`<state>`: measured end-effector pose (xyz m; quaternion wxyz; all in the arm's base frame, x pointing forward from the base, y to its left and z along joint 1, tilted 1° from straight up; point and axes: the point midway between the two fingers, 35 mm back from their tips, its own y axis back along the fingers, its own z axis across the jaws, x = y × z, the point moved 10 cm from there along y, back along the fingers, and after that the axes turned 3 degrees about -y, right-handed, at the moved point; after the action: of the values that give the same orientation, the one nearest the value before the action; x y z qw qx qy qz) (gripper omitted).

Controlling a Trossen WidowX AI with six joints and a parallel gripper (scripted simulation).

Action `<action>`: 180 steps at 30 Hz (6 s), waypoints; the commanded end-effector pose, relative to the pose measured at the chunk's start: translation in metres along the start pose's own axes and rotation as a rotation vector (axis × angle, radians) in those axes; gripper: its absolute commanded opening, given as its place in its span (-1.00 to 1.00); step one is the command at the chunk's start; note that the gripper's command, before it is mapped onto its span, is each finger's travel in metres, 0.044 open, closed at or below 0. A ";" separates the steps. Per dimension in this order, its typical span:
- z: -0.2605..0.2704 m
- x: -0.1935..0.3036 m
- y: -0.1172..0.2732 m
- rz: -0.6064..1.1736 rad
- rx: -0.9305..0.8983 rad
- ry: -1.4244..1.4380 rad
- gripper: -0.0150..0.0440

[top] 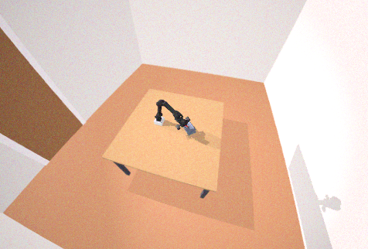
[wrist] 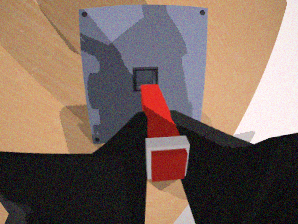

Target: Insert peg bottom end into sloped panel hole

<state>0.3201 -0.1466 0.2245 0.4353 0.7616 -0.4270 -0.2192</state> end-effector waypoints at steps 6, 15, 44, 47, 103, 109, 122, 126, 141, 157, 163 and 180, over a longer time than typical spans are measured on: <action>0.001 0.000 -0.008 -0.003 0.003 -0.006 -0.49; 0.001 0.000 -0.020 -0.002 0.004 -0.006 -0.49; 0.001 0.000 -0.027 -0.001 0.008 -0.001 -0.49; 0.001 -0.001 -0.028 -0.001 0.008 -0.001 -0.49; 0.001 -0.001 -0.053 -0.001 0.009 -0.002 -0.49; 0.001 -0.001 -0.055 -0.001 0.009 -0.002 -0.49; 0.002 -0.001 -0.057 -0.003 0.010 0.002 -0.49; 0.002 -0.001 -0.057 -0.003 0.010 0.002 -0.49; 0.002 -0.001 -0.057 -0.003 0.010 0.002 0.67; 0.002 0.002 -0.021 -0.002 0.005 -0.001 1.00; 0.003 0.003 -0.006 -0.002 0.004 -0.002 1.00; 0.009 0.002 0.036 -0.002 0.000 -0.006 1.00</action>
<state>0.3025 -0.1599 0.2418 0.4341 0.7605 -0.4255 -0.2283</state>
